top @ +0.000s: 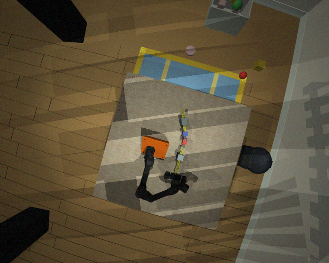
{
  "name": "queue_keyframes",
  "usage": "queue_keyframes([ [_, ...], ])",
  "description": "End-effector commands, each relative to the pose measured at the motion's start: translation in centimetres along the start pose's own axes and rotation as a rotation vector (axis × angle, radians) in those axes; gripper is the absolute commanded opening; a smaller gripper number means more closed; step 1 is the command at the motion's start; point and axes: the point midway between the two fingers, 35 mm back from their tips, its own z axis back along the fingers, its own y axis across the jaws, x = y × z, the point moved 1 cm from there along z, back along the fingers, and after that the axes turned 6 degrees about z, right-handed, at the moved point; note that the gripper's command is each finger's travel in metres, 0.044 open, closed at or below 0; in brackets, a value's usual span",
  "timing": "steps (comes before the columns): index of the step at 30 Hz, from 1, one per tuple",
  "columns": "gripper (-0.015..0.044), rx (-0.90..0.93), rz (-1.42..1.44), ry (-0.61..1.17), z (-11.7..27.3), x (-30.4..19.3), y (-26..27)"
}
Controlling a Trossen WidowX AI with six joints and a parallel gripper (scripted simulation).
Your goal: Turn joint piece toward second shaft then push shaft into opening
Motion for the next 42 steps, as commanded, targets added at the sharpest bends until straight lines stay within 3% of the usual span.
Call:
queue_keyframes([
  [1,0.0,0.002,-0.001,0.002,-0.1,-0.7,0.1],
  [42,0.0,0.003,0.0,0.006,-0.1,-7.2,0.7],
])
